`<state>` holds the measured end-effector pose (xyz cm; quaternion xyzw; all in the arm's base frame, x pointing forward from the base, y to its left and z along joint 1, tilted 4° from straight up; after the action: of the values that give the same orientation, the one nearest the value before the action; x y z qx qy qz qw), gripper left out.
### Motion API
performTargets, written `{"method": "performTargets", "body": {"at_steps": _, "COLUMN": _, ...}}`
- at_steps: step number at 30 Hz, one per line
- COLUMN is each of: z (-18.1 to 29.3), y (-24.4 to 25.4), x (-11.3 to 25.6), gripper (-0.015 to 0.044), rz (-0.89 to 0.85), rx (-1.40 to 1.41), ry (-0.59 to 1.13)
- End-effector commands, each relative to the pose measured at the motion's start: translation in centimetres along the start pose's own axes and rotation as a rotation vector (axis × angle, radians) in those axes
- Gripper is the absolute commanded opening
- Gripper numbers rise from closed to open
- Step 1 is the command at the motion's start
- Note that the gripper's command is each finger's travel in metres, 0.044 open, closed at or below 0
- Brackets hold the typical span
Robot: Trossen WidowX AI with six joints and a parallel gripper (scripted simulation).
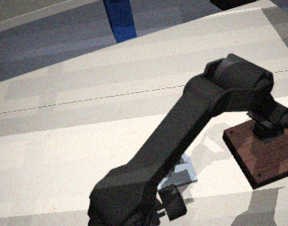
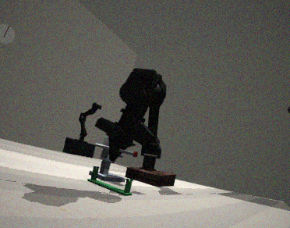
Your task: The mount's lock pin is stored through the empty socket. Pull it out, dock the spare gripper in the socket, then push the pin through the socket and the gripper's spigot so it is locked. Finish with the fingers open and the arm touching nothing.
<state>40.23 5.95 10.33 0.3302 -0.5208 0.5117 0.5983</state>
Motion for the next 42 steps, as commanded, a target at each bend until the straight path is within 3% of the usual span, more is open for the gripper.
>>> {"method": "performTargets", "body": {"at_steps": 1, "z": 0.0, "y": 0.0, "x": -0.1, "gripper": 0.0000, "rz": -0.002, "rx": 0.001, "ry": 0.001}}
{"method": "performTargets", "body": {"at_steps": 14, "z": 0.0, "y": 0.2, "x": -0.1, "gripper": 0.0000, "rz": -0.015, "rx": -0.046, "ry": 0.007}}
{"method": "performTargets", "body": {"at_steps": 42, "z": 0.9, "y": 8.5, "x": 2.1, "gripper": 0.0000, "rz": -0.041, "rx": -0.110, "ry": 0.002}}
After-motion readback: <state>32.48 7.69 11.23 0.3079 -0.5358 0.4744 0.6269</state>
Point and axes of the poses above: the point midway between the two fingers, 35 mm back from their tips, its own x axis back along the fingers, its own y axis across the jaws, z = x × y, the point moved 1 cm from there along x, back along the fingers, and after that the axes turned 10 degrees about -x, right-handed, at the moved point
